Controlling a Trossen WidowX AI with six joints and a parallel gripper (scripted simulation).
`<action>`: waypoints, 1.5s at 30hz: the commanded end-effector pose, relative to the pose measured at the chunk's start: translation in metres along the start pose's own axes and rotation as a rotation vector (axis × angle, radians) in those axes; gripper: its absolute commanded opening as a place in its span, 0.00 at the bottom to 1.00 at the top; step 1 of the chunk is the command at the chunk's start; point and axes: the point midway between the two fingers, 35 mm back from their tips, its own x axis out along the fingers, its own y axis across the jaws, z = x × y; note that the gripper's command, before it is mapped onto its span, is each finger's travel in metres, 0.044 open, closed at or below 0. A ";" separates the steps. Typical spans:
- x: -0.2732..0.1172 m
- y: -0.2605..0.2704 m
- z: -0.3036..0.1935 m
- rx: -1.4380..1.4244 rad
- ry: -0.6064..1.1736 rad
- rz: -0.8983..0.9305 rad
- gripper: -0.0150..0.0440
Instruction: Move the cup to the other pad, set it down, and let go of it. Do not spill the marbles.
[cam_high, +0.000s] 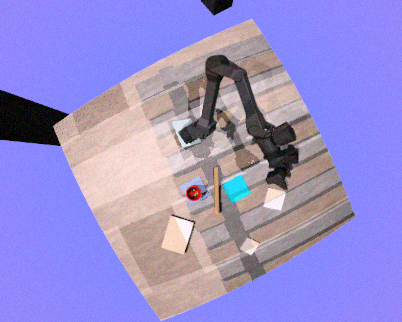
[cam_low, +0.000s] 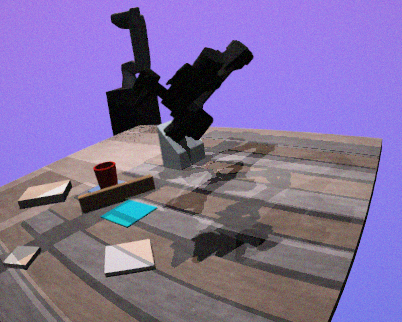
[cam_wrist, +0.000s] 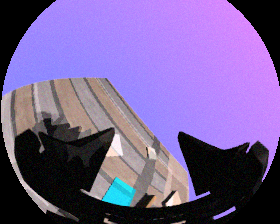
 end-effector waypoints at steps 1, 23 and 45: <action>0.002 -0.001 -0.003 -0.013 0.014 -0.002 0.89; -0.052 -0.125 -0.289 -0.439 1.089 0.597 0.50; -0.125 -0.121 -0.335 -0.123 0.904 1.030 0.50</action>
